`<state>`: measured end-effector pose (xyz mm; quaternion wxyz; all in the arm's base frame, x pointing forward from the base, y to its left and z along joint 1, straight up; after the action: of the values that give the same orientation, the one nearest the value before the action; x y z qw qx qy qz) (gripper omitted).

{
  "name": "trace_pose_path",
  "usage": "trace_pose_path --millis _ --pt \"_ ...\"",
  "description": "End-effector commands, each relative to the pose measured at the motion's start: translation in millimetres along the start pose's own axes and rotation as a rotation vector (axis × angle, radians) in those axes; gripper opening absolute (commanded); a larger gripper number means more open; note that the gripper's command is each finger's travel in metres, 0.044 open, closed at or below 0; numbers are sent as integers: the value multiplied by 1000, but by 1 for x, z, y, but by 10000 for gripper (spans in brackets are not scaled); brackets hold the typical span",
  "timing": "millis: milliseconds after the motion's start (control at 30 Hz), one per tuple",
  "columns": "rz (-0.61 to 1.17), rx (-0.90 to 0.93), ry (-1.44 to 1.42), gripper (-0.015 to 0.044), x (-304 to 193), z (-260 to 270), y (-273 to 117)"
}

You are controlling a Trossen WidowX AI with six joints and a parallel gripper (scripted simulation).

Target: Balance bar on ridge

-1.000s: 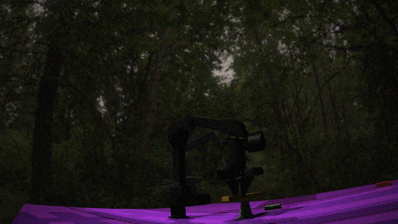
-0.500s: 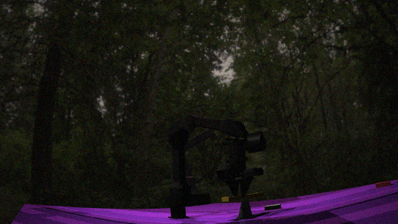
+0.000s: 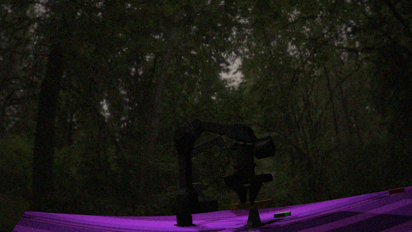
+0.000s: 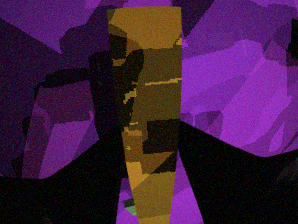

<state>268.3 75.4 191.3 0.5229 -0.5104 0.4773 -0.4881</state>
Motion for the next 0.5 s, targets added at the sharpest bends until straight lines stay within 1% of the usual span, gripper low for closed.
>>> trace_pose_path --millis 0,467 --pt "4 0 3 0 0 0 1" --pt "4 0 3 0 0 0 2"
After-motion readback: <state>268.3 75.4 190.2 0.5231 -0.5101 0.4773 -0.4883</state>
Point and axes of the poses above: the point midway between the two fingers, 35 mm back from their tips, its own y axis out along the fingers, its own z axis across the jaws, x = y × z, the point moved 7 cm from there along -y, back along the fingers, and after that the axes turned 6 degrees about -y, right-handed, at the moved point
